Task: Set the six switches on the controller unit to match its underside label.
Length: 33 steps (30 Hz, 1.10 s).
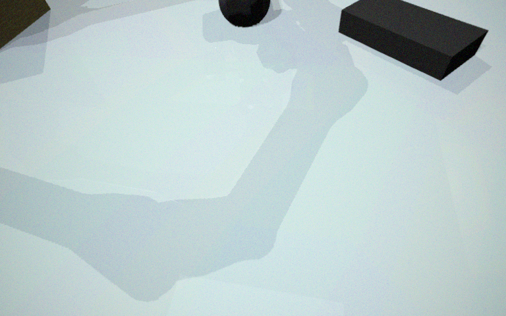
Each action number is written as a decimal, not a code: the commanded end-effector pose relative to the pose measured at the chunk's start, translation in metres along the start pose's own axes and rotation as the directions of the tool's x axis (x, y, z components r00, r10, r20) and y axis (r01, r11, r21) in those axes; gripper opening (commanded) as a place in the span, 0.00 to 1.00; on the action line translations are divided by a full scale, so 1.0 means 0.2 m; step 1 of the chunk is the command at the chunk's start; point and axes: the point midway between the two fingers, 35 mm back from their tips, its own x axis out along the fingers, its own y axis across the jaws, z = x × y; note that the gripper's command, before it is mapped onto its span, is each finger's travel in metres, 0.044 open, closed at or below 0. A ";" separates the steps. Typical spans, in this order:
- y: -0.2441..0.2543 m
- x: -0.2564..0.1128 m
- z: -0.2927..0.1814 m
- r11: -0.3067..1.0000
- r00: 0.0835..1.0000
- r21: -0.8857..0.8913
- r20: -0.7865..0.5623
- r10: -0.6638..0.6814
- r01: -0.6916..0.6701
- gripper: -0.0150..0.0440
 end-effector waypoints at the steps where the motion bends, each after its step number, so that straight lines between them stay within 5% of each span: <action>1: 0.00 0.04 0.00 1.000 1.000 -0.004 0.006 0.003 -0.003 1.00; 23: 0.00 0.20 -0.03 1.000 1.000 -0.004 0.008 0.003 -0.003 1.00; 27: 0.00 0.20 -0.03 1.000 1.000 -0.004 0.008 0.003 -0.003 0.82; 33: 0.00 0.20 -0.03 1.000 1.000 -0.004 0.008 0.003 -0.003 0.81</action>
